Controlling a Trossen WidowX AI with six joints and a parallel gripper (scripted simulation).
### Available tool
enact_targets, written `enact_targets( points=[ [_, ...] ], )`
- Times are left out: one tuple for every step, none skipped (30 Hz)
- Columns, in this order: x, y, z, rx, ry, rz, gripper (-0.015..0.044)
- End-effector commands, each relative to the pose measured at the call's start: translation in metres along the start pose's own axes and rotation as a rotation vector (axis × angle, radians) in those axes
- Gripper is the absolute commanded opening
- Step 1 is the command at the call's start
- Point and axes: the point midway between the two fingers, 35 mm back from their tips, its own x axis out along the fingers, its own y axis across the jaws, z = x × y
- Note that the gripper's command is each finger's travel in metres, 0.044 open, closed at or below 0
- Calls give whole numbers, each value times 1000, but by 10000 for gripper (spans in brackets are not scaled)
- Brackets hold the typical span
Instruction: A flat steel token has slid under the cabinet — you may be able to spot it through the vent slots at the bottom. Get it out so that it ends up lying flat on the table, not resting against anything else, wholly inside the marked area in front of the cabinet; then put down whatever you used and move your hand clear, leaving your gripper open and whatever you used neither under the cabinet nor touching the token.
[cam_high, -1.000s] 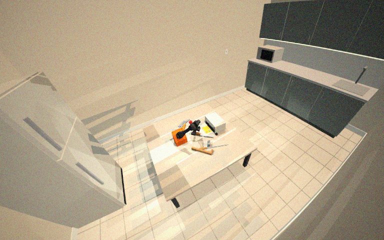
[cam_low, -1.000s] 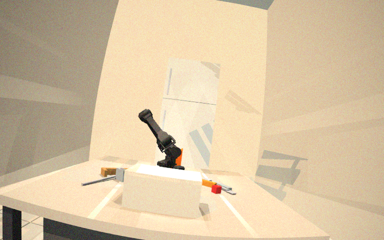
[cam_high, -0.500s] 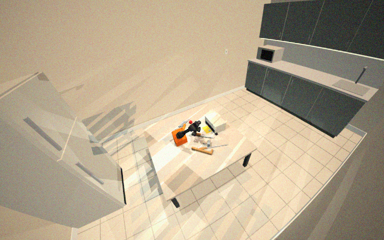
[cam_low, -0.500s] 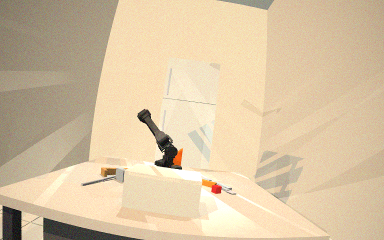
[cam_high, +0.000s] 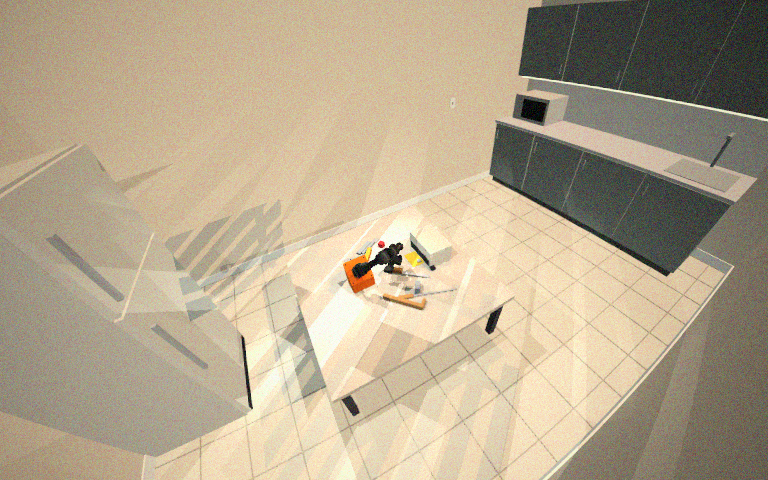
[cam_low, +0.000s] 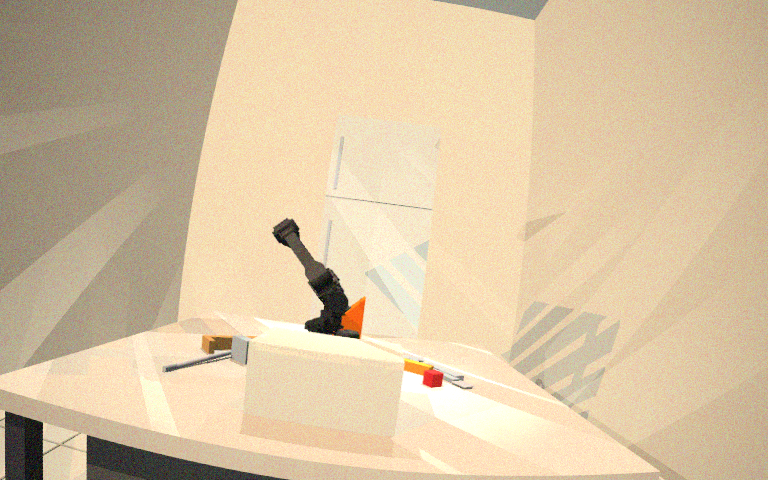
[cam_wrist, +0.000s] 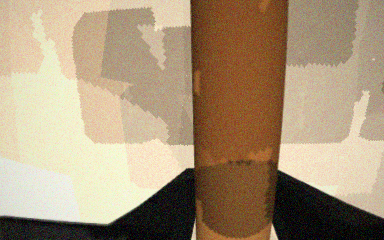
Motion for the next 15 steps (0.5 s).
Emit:
enact_targets(
  points=[
    [-2, -3, 5, -1, -17, 2, 0],
    [-2, -4, 6, -1, -17, 2, 0],
    [-2, -5, 6, -1, -17, 2, 0],
    [-2, -6, 7, -1, -17, 2, 0],
    [-2, -6, 7, -1, -17, 2, 0],
    [-2, -6, 7, -1, -17, 2, 0],
    [-2, -6, 7, -1, -17, 2, 0],
    [-2, -6, 7, -1, -17, 2, 0],
    [-2, -6, 8, -1, -17, 2, 0],
    [-2, -7, 8, -1, -17, 2, 0],
    [-2, -8, 8, -1, -17, 2, 0],
    [-2, -9, 9, -1, -17, 2, 0],
    [-2, -9, 9, -1, -17, 2, 0],
    [-2, -10, 10, -1, -17, 2, 0],
    [-2, -11, 10, -1, -17, 2, 0]
  ],
)
